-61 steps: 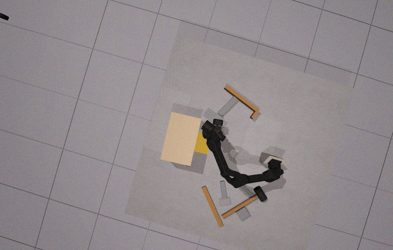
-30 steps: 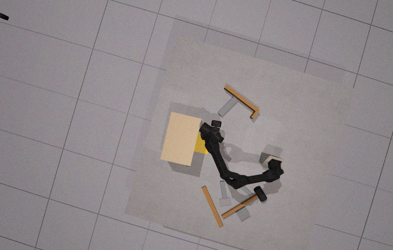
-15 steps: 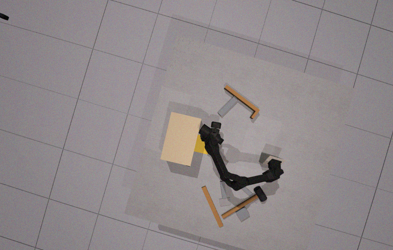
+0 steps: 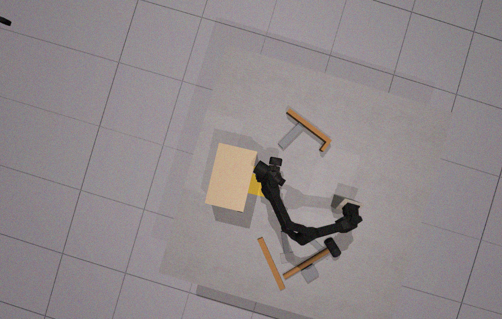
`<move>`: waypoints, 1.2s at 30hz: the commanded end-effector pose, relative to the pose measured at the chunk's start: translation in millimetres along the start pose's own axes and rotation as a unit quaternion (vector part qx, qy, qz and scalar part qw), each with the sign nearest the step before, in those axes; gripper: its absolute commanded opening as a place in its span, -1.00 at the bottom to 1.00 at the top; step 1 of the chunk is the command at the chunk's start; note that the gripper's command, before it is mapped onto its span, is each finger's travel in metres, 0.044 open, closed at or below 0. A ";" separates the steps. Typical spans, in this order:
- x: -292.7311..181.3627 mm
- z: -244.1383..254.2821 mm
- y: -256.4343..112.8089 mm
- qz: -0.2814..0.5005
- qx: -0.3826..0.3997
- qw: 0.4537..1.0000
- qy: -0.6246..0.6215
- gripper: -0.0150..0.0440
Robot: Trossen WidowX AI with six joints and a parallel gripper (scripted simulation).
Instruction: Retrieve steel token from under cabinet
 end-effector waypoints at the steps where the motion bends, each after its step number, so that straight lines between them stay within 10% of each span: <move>1: -0.4 9.6 0.9 0.000 0.005 1.000 -0.004 -0.49; 36: -4.1 18.3 0.9 0.000 0.006 1.000 -0.004 -0.49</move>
Point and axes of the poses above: the point midway between the two fingers, 35 mm back from their tips, its own y axis out along the fingers, its own z axis across the jaws, x = y × z, the point moved 2 cm from there along -y, back along the fingers, and after that the axes turned 10 degrees about y, right-handed, at the moved point
